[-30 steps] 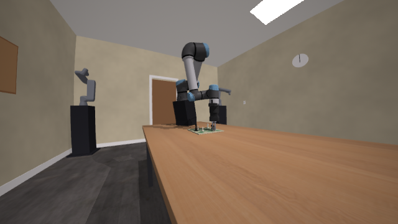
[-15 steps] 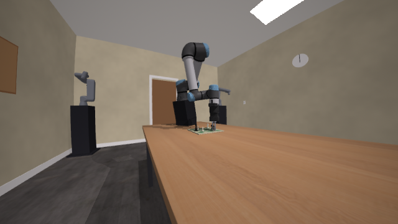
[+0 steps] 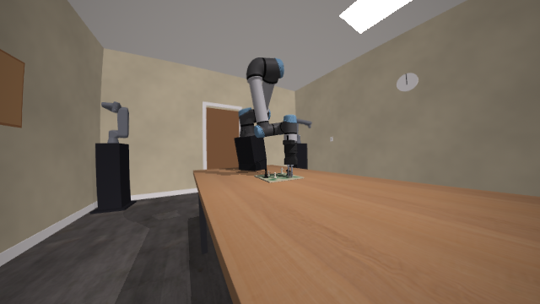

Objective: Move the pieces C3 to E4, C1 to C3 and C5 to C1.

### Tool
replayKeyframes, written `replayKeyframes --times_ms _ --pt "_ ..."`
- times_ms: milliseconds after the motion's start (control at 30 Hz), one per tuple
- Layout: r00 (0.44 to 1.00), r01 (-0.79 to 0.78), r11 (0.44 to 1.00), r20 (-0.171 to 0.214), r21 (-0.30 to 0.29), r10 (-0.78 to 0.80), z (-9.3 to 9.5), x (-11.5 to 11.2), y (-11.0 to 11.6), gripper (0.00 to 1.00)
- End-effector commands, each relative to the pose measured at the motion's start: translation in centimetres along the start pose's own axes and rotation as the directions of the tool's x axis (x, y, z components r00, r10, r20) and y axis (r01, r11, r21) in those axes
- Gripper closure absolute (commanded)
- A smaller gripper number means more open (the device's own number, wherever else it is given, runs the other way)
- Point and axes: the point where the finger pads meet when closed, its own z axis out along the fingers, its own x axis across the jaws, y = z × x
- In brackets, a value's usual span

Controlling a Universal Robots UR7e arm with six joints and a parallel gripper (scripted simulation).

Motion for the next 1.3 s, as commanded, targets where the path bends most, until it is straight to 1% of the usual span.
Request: replayKeyframes --times_ms 0,267,300,367,400,467,500,567,600,667,700,1100,1267 --pt "1.0 0.0 1.0 0.001 0.001 0.0 -0.06 -0.04 -0.04 1.0" --pt "1.0 0.0 1.0 0.001 0.001 0.0 -0.06 -0.04 -0.04 1.0" --pt "1.0 0.0 1.0 0.001 0.001 0.0 -0.06 -0.04 -0.04 0.86" --pt "1.0 0.0 1.0 0.001 0.001 0.0 -0.06 -0.04 -0.04 0.86" --pt "1.0 0.0 1.0 0.001 0.001 0.0 -0.06 -0.04 -0.04 0.73" --pt "1.0 0.0 1.0 0.001 0.001 0.0 -0.06 -0.04 -0.04 0.73" --pt "1.0 0.0 1.0 0.001 0.001 0.0 -0.06 -0.04 -0.04 0.59" --pt "1.0 0.0 1.0 0.001 0.001 0.0 -0.06 -0.04 -0.04 0.59" --pt "1.0 0.0 1.0 0.001 0.001 0.0 -0.06 -0.04 -0.04 0.46" --pt "1.0 0.0 1.0 0.001 0.001 0.0 -0.06 -0.04 -0.04 0.46" --pt "1.0 0.0 1.0 0.001 0.001 0.0 -0.06 -0.04 -0.04 0.32" --pt "1.0 0.0 1.0 0.001 0.001 0.0 -0.08 -0.04 -0.04 0.32" --pt "1.0 0.0 1.0 0.001 0.001 0.0 -0.78 -0.04 -0.04 0.32"
